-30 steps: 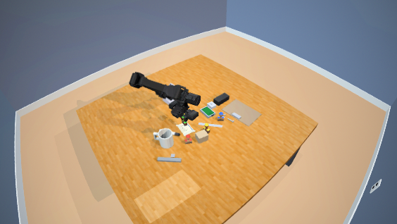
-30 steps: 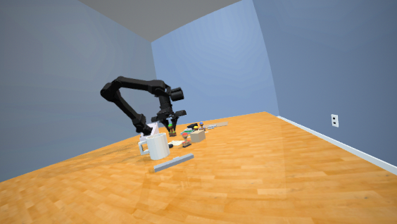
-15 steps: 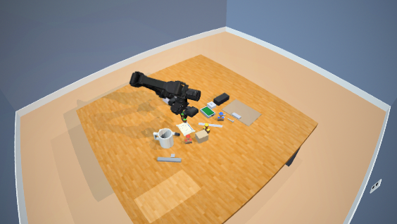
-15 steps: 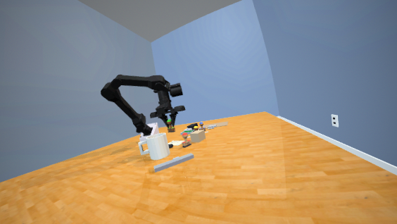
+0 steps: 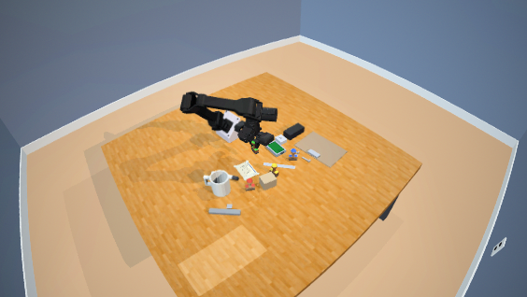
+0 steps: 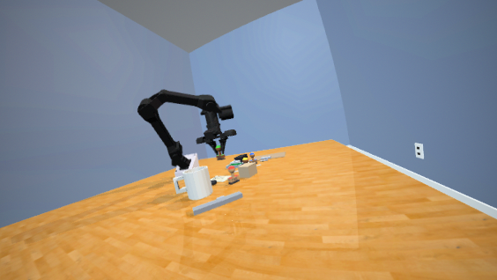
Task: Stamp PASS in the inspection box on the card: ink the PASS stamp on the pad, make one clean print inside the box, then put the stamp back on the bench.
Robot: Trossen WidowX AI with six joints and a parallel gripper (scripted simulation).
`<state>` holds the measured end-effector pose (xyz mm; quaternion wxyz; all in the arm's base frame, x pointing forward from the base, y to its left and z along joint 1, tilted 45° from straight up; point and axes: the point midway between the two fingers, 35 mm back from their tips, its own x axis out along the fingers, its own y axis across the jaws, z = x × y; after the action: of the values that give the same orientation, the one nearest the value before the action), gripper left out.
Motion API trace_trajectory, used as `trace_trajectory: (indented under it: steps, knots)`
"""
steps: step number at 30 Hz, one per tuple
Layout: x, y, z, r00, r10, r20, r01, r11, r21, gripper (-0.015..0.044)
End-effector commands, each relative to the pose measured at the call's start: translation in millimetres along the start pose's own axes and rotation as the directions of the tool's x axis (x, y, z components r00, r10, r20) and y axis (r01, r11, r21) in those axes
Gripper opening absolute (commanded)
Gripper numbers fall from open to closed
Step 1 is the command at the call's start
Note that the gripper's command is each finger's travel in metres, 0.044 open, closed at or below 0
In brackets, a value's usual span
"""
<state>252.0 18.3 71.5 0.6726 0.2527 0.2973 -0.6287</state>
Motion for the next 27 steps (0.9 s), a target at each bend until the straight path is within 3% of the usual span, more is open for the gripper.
trace_trajectory:
  steps: [1, 6, 27]
  knots:
    - [1.1, -3.7, -26.0, 1.000, -0.007, -0.002, 0.007, 1.000, 0.003, 0.0000]
    - [1.7, -8.4, -48.4, 1.000, -0.008, 0.004, 0.008, 1.000, 0.006, 0.0000]
    - [30.4, -7.1, -49.3, 1.000, -0.007, 0.002, 0.007, 1.000, 0.005, 0.0000]
